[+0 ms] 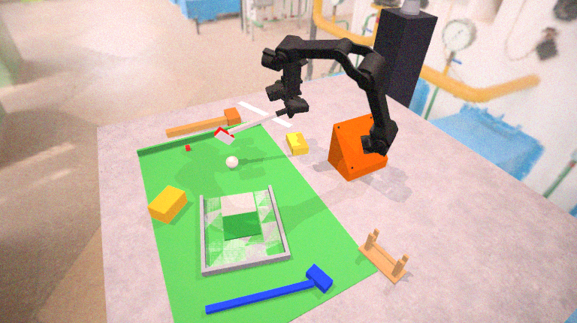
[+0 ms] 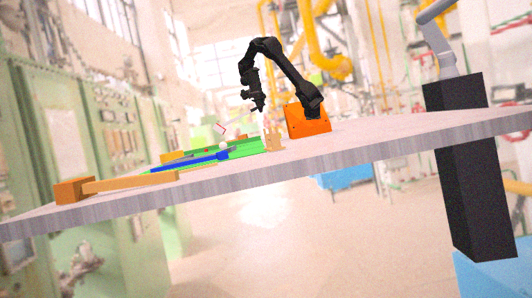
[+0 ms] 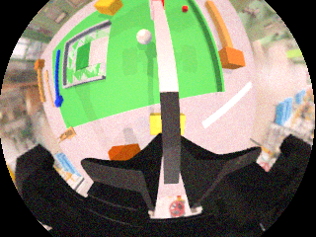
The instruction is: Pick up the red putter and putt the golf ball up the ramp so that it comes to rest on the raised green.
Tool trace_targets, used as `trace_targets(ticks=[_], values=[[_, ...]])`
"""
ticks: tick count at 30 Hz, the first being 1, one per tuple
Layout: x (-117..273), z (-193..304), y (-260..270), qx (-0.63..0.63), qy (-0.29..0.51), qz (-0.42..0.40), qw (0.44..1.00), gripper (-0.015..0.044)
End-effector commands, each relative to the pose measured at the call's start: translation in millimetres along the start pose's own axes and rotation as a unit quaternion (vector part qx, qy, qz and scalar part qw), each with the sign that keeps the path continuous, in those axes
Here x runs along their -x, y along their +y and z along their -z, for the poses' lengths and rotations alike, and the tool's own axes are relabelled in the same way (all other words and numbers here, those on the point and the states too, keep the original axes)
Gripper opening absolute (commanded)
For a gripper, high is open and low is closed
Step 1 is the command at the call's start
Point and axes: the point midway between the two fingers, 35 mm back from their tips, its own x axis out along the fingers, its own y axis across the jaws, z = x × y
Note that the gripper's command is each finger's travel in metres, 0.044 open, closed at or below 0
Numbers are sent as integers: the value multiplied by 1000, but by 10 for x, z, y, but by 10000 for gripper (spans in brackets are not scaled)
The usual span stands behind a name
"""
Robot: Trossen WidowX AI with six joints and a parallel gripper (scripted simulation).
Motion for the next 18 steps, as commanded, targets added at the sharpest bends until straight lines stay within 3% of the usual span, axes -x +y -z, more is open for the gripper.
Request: trace_targets(ticks=[1, 18], values=[[-37, 48, -144, -35, 2, -1, 999, 0], [-438, 47, -140, -35, 2, -1, 999, 0]])
